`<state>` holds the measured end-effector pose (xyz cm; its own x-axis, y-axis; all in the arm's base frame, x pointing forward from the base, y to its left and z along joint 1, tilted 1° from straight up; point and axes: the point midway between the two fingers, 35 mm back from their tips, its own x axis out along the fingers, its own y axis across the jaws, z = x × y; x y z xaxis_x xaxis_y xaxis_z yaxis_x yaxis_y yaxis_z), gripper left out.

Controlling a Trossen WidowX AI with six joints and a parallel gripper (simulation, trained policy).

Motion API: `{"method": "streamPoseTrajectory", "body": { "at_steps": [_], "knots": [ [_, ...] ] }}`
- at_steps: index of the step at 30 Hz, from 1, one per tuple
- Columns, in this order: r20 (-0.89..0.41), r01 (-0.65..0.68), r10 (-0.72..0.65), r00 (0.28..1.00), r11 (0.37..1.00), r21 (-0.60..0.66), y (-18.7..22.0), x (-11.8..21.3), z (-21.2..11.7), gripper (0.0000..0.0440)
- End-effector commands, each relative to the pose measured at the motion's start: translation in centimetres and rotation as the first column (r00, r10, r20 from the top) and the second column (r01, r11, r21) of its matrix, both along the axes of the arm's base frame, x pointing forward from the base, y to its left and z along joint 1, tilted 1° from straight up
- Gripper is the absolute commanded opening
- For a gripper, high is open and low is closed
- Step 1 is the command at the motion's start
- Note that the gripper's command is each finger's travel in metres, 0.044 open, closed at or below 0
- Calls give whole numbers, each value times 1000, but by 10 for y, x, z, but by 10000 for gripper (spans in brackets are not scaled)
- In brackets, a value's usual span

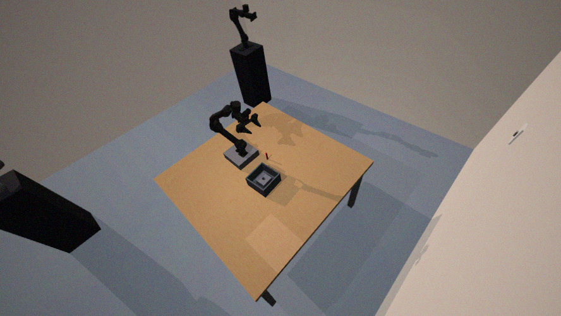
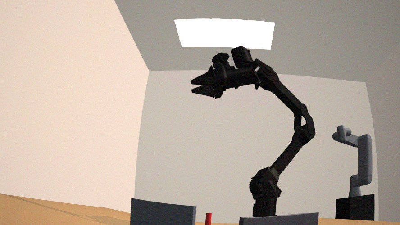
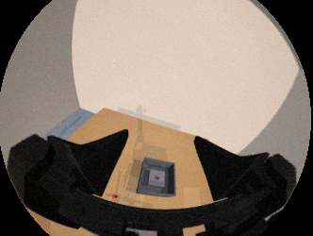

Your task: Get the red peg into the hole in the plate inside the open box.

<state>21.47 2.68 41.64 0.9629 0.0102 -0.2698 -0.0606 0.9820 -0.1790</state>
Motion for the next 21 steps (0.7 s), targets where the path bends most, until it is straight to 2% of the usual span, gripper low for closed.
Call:
{"method": "streamPoseTrajectory", "body": {
  "at_steps": [1,11,21],
  "knots": [
    [-109,19,-13,994,998,52,6,8,-28,440],
    [-412,145,-70,909,977,156,20,17,-106,440],
    [-670,342,-147,728,924,170,32,5,-176,440]
  ]
}}
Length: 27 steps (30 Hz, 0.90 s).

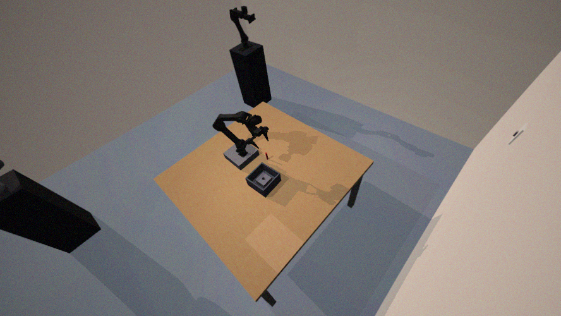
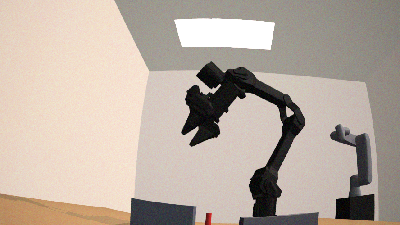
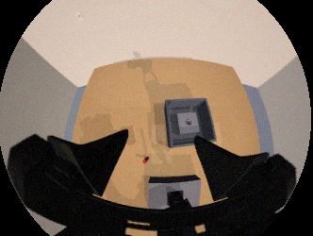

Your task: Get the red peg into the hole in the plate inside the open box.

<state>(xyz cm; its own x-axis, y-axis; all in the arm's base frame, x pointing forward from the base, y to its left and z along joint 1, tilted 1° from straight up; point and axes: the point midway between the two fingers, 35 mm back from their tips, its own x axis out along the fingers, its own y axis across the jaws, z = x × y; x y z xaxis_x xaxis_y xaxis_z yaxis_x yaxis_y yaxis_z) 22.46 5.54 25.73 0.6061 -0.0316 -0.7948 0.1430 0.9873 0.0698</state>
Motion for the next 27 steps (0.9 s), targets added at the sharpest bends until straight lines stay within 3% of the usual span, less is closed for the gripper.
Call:
{"method": "streamPoseTrajectory", "body": {
  "at_steps": [1,7,14,27],
  "knots": [
    [-104,57,-55,993,998,23,5,-7,-23,440],
    [-271,183,-170,947,983,24,11,-22,-59,440],
    [-432,333,-314,845,942,-34,20,-41,-98,440],
    [-548,478,-481,684,863,-161,37,-58,-154,440]
  ]
}}
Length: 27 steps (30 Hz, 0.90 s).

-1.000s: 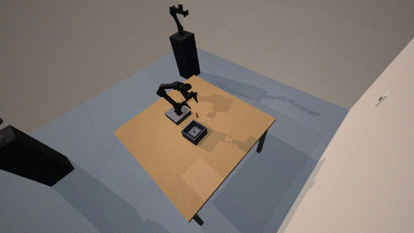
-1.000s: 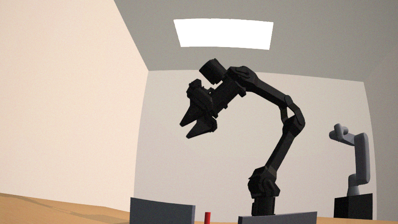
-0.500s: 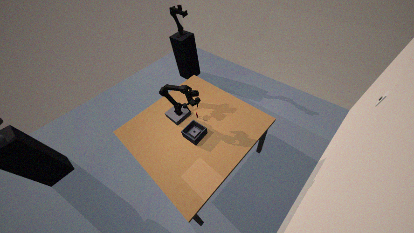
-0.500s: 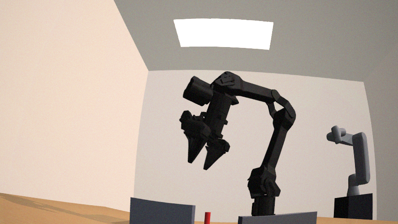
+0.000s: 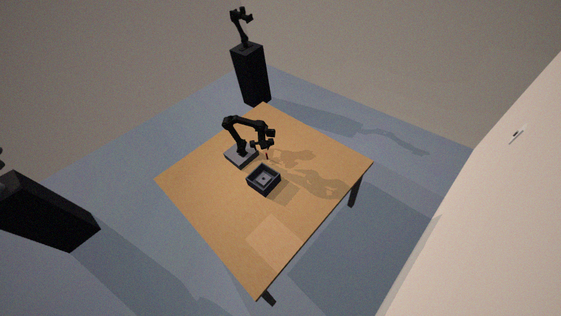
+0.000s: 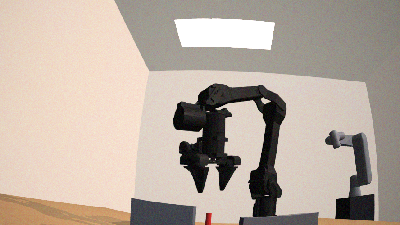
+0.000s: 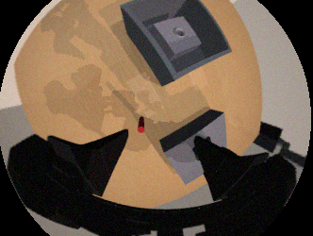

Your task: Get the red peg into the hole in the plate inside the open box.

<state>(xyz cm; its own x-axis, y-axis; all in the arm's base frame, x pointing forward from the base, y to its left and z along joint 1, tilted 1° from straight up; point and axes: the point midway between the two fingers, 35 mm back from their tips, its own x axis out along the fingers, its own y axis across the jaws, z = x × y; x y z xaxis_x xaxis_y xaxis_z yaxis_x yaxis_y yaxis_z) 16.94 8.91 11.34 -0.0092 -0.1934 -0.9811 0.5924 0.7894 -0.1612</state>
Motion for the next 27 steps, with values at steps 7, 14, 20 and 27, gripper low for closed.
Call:
{"method": "streamPoseTrajectory", "body": {
  "at_steps": [7,14,20,27],
  "knots": [
    [-45,57,-58,997,998,-15,13,-1,-38,440],
    [-35,70,-70,997,997,-13,19,3,-66,440],
    [-12,77,-78,997,997,-9,21,6,-93,440],
    [-3,78,-78,997,997,-14,19,6,-118,394]
  ]
}}
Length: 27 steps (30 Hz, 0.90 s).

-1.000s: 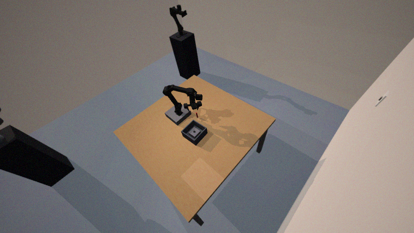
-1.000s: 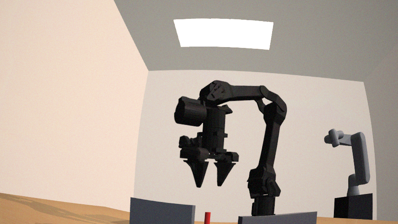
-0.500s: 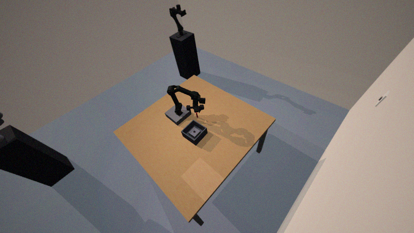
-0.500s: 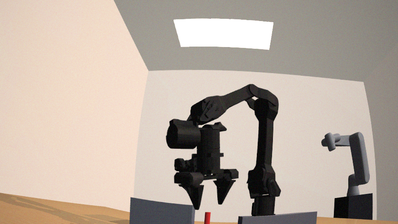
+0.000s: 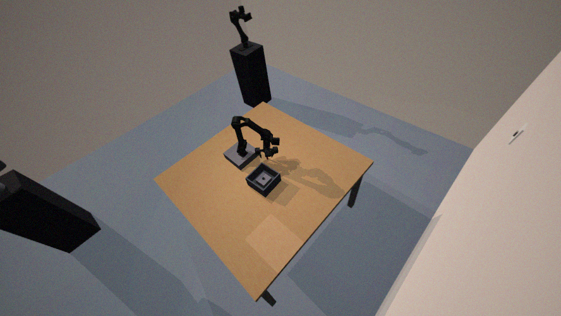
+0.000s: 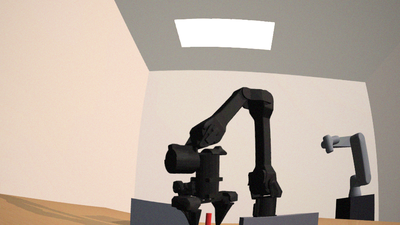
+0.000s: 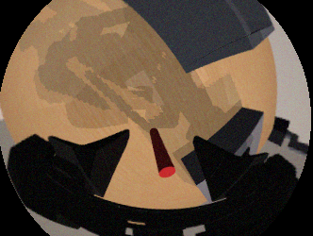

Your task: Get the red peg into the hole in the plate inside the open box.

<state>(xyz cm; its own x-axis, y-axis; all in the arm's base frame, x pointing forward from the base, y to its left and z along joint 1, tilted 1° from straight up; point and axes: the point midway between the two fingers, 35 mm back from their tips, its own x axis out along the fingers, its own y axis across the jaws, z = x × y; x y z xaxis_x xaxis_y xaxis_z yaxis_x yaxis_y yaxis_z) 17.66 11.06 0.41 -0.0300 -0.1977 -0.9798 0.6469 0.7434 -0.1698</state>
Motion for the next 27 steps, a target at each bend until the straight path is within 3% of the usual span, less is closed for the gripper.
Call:
{"method": "streamPoseTrajectory", "body": {
  "at_steps": [1,15,27],
  "knots": [
    [0,7,-7,1000,1000,-10,-3,-1,-12,368],
    [-85,19,-24,996,998,-64,-11,-14,-29,8],
    [-5,1,-1,1000,993,-117,-20,9,11,0]
  ]
}}
